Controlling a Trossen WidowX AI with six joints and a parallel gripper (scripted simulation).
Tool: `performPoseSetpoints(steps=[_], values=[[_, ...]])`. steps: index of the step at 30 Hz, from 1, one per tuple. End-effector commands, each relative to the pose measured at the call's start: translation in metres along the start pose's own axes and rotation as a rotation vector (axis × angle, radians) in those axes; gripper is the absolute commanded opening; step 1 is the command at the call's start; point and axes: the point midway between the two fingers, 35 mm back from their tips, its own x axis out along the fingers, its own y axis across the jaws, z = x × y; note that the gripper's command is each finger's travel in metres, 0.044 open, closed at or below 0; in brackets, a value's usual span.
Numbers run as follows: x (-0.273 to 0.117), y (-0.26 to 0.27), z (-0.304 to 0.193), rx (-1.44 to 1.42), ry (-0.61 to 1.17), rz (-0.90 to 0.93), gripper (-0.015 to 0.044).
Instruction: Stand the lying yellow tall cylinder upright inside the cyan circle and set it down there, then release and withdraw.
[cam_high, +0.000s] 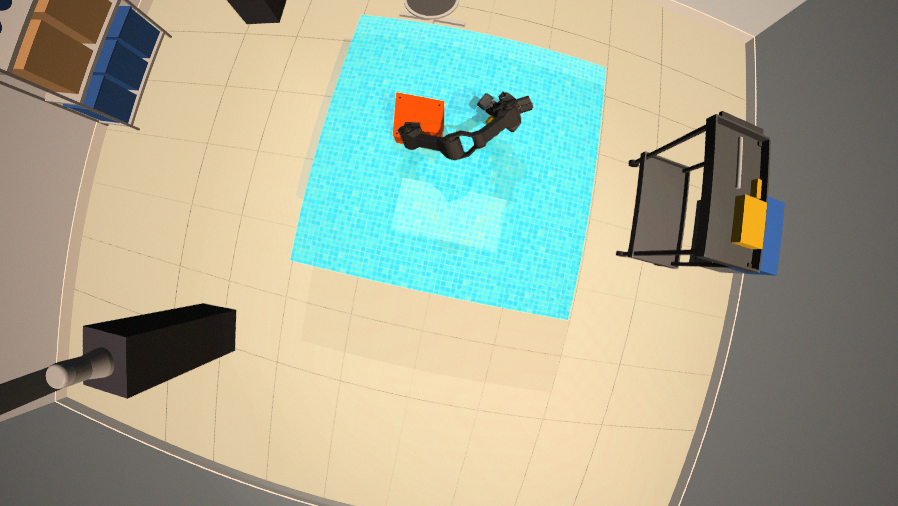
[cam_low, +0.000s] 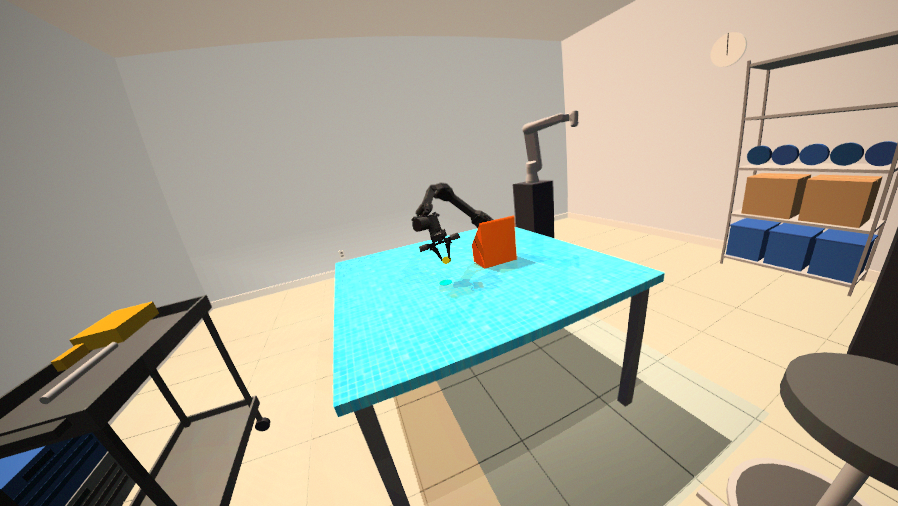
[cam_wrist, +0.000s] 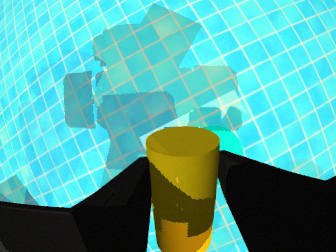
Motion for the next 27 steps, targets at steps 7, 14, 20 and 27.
performPoseSetpoints(steps=[7,14,20,27], values=[[0.004,0.0002,0.0001,0.001,-0.067,0.034,0.0105],[0.0066,0.0002,0.0004,0.002,-0.116,0.054,0.0105],[0.0084,0.0002,0.0006,0.001,-0.158,0.069,0.0105],[0.0101,0.0,0.0008,0.0,-0.207,0.085,0.0105]])
